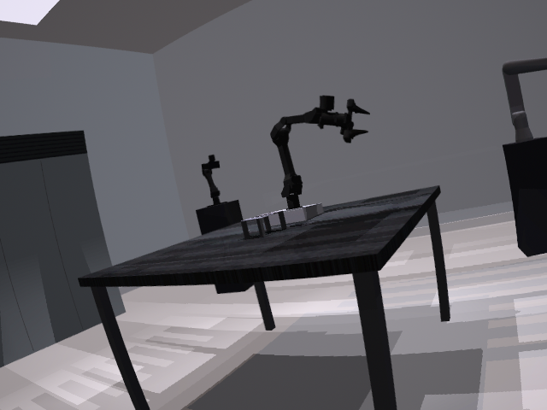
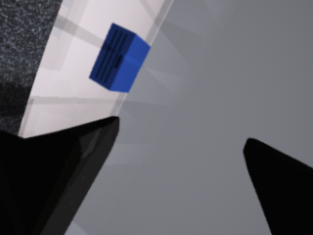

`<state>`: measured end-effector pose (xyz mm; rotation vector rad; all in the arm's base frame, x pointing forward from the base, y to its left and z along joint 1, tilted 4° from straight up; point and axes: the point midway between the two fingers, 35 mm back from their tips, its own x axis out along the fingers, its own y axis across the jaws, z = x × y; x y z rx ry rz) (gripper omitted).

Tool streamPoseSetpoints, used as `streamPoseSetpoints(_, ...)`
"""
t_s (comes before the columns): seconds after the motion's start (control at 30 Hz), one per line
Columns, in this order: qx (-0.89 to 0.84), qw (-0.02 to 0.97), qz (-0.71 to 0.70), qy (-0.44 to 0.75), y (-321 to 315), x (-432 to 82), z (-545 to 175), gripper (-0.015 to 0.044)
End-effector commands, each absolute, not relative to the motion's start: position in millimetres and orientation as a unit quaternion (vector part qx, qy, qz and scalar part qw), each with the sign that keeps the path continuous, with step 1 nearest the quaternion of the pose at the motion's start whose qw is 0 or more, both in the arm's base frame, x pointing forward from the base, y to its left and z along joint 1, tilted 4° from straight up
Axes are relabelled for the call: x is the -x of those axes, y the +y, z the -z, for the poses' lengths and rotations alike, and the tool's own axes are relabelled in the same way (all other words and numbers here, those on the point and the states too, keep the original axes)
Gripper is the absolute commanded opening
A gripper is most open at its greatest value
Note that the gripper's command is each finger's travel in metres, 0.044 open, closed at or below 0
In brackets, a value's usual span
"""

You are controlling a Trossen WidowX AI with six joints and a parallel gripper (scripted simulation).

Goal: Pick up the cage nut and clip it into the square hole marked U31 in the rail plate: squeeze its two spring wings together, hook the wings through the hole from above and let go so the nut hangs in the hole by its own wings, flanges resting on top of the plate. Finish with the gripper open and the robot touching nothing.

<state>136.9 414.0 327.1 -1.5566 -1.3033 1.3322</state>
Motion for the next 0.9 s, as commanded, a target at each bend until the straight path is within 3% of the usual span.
streamPoseSetpoints(0.0,0.602,0.351,-0.515,-0.499,413,-140,-326,0.0426)
streamPoseSetpoints(0.23,0.653,0.421,-0.534,-0.333,367,-233,-280,0.0440)
streamPoseSetpoints(0.5,0.669,0.518,-0.520,-0.117,272,-325,-228,0.0440)
streamPoseSetpoints(0.87,0.607,0.626,-0.452,0.188,105,-379,-159,0.0440)
